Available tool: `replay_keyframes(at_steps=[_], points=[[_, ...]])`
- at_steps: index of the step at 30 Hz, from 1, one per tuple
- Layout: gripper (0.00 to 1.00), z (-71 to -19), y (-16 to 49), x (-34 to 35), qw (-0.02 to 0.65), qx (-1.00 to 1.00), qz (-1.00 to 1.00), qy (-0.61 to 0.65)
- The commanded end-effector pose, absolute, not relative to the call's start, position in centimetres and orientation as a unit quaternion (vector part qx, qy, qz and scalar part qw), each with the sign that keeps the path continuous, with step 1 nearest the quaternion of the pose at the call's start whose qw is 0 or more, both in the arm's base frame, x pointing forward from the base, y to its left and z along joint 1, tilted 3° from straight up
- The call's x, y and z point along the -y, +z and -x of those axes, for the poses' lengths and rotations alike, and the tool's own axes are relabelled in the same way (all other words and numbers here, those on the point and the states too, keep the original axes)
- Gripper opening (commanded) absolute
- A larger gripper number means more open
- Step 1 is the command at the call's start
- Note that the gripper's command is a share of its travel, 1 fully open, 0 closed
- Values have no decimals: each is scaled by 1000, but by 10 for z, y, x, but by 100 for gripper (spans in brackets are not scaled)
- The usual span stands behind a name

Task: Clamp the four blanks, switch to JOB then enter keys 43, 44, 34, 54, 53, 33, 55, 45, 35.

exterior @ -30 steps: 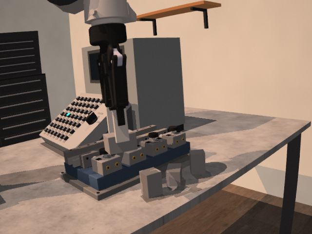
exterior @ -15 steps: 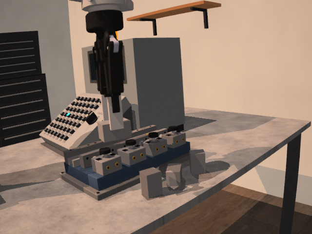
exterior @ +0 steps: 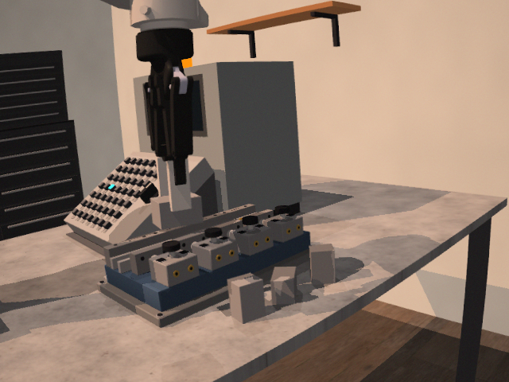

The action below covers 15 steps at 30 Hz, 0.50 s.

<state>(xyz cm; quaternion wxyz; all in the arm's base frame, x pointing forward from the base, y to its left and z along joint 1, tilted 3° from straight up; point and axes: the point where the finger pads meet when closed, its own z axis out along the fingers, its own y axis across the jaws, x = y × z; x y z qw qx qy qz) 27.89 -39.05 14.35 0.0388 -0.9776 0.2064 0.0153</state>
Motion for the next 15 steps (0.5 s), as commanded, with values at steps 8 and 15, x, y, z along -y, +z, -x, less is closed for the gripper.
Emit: replay_keyframes(at_steps=[8,15], points=[[0,-321,152,280,47,-109,993,2],[0,-327,158,246,37,-85,996,2]])
